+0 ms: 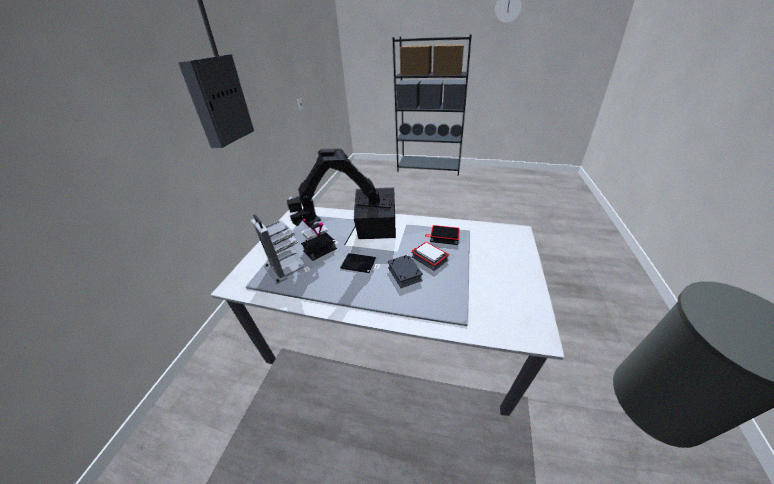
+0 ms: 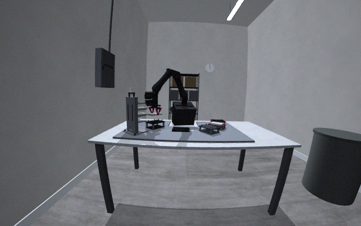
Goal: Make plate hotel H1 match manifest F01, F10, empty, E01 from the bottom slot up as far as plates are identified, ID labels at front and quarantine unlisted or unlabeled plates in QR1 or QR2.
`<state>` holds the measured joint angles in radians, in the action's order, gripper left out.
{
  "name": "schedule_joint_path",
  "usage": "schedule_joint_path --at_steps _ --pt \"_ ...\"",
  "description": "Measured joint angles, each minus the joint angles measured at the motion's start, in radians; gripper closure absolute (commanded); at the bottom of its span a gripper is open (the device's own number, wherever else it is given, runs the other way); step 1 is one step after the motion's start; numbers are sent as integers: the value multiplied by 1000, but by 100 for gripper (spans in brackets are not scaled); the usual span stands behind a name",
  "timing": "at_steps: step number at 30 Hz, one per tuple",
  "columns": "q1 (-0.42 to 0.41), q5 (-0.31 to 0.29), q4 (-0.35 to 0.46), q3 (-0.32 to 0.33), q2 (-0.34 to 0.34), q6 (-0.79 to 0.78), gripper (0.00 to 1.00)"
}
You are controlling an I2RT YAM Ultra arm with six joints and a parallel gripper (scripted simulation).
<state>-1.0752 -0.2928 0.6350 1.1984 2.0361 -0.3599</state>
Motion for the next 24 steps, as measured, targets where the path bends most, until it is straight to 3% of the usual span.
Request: schedule_joint_path --at_steps 24 --pt "5 0 -16 -13 0 6 14"
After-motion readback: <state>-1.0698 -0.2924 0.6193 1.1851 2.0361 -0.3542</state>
